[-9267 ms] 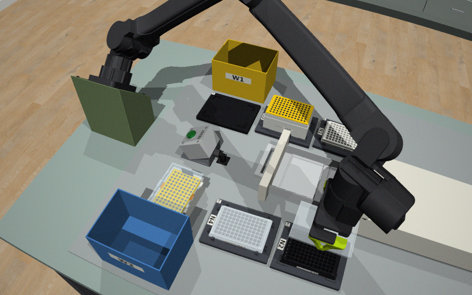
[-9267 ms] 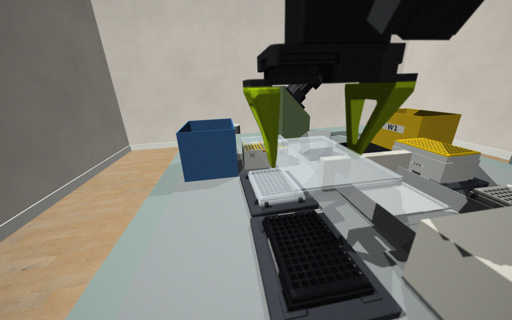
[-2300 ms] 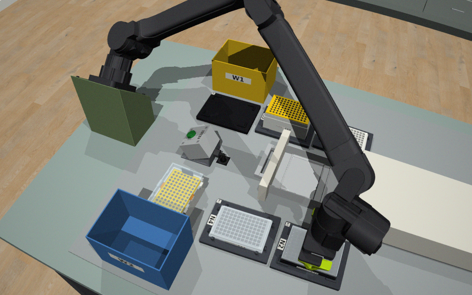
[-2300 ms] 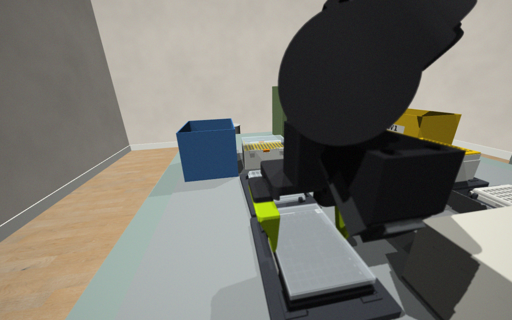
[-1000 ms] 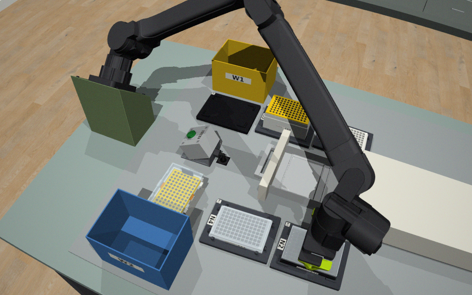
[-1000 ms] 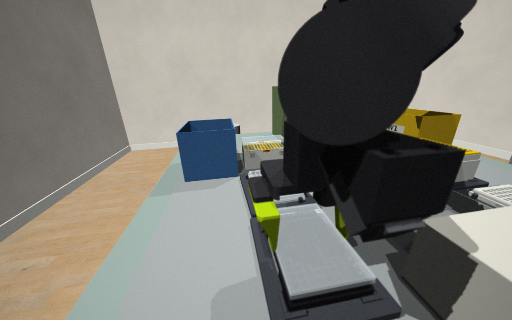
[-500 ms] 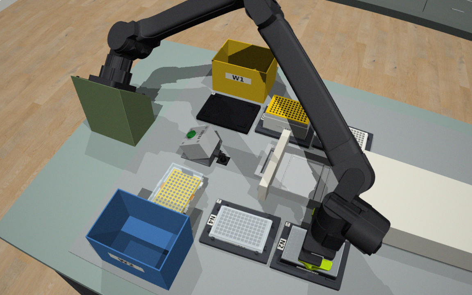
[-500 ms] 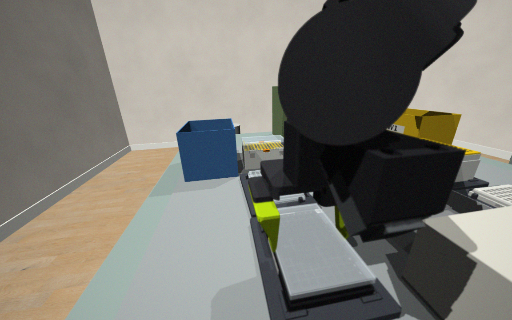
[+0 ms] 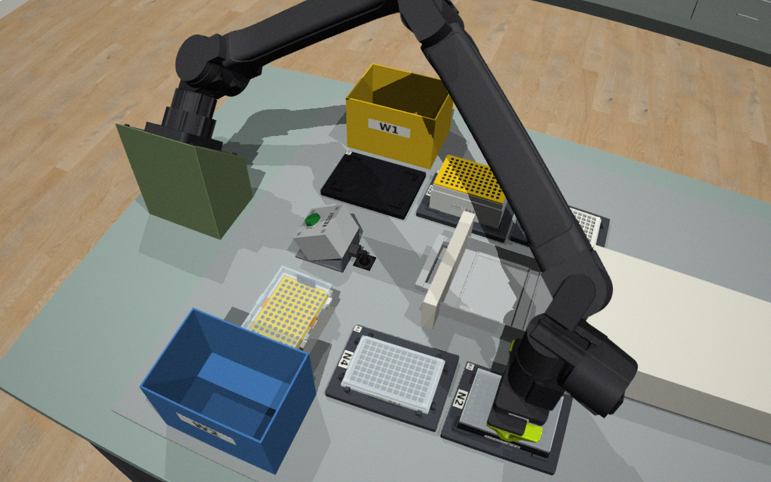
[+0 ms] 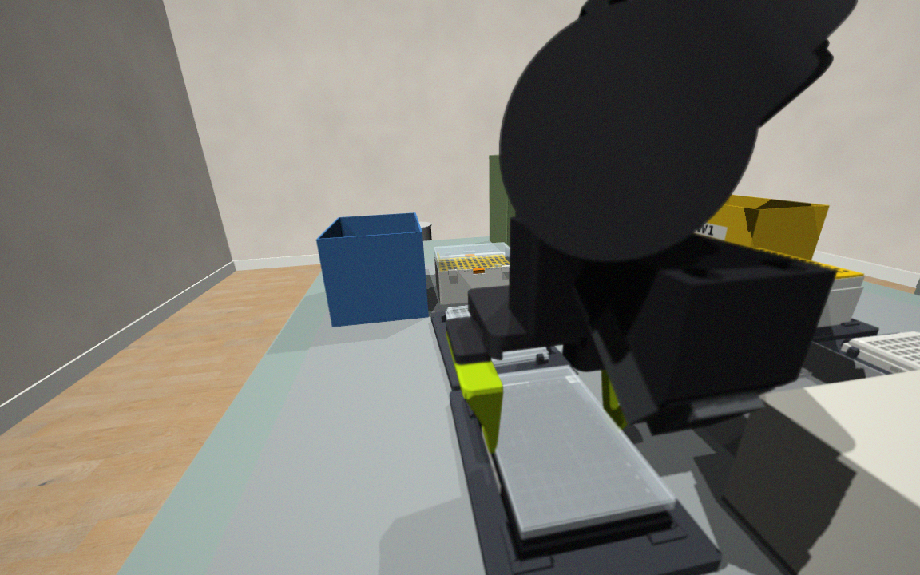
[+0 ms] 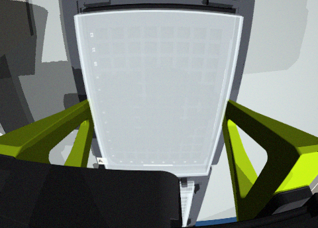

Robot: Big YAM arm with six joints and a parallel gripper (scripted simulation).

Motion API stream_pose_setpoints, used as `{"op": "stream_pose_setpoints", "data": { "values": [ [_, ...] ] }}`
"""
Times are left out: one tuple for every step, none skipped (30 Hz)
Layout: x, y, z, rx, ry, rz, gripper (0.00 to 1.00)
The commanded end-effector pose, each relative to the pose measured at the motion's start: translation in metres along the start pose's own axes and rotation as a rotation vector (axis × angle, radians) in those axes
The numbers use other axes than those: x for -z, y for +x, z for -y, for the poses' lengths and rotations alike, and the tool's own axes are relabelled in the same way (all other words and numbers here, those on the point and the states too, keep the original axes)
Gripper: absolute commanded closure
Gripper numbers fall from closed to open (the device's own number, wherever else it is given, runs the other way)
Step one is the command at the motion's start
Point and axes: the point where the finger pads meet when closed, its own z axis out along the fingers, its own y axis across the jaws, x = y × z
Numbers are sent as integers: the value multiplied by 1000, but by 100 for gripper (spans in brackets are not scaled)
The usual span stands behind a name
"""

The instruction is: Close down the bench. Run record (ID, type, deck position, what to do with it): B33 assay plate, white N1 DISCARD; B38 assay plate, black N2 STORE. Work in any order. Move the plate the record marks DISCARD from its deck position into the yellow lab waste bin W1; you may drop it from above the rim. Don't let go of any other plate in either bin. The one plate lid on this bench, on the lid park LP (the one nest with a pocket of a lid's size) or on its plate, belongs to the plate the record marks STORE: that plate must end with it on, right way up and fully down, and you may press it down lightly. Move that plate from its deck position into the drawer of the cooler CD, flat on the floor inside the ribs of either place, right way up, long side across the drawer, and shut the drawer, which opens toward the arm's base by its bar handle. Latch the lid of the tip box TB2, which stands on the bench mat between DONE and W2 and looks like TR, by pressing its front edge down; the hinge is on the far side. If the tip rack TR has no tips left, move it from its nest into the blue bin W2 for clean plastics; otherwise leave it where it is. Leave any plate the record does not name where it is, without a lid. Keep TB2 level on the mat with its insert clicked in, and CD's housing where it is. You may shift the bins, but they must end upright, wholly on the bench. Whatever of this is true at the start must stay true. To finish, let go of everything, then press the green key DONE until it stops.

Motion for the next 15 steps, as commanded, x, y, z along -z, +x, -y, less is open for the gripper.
{"op": "stream_pose_setpoints", "data": {
  "values": [
    [19, -16, 0, 16, 9, 38, 100],
    [19, -16, 0, 16, 9, 38, 100],
    [19, -16, 0, 16, 9, 38, 100],
    [19, -16, 0, 16, 9, 38, 100],
    [19, -16, 0, 16, 9, 38, 100],
    [19, -16, 0, 16, 9, 38, 100],
    [19, -16, 0, 16, 9, 38, 100],
    [19, -16, 0, 16, 9, 38, 100],
    [19, -16, 0, 16, 9, 38, 100],
    [19, -16, 0, 16, 9, 38, 100],
    [19, -16, 0, 16, 9, 38, 100],
    [13, -17, 5, 6, 5, 34, 100],
    [11, -18, 4, 8, 6, 34, 100],
    [10, -19, 3, 12, 7, 34, 100],
    [10, -20, 0, 18, 8, 36, 100]
  ]
}}
